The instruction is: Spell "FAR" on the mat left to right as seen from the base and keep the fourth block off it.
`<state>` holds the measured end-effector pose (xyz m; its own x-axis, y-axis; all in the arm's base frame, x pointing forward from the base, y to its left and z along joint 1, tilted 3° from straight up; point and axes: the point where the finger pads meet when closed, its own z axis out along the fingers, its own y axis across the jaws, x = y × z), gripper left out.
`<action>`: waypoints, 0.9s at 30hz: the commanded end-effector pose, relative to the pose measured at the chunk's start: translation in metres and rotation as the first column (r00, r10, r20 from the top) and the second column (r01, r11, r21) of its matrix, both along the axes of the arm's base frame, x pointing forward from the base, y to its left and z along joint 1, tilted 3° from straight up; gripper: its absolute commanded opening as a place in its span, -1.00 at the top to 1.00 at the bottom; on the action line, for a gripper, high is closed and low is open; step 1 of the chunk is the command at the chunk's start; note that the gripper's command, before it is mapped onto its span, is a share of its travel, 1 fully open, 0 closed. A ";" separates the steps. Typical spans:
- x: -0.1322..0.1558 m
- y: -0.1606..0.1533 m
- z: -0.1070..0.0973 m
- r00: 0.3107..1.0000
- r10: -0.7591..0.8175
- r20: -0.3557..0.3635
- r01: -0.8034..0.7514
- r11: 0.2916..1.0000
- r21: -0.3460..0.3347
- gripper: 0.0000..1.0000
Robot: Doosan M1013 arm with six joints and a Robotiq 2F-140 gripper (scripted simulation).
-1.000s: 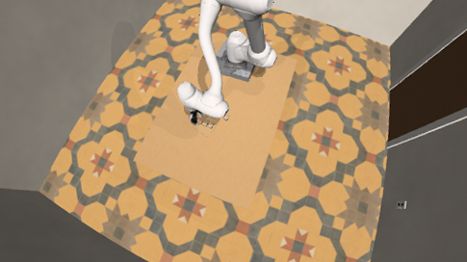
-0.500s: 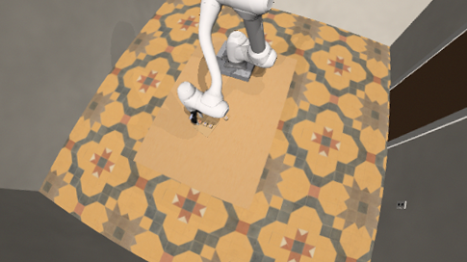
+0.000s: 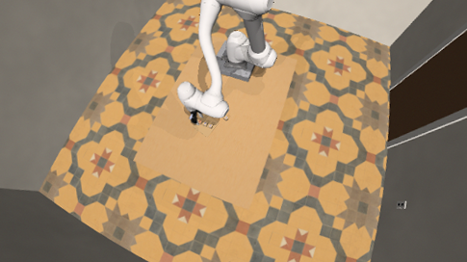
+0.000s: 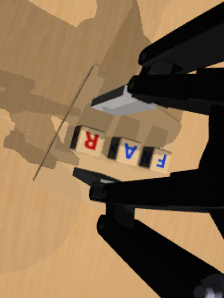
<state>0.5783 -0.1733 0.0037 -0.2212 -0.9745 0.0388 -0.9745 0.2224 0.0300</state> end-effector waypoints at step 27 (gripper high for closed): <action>-0.003 -0.002 -0.035 1.000 0.002 -0.002 -0.002 1.000 -0.001 0.26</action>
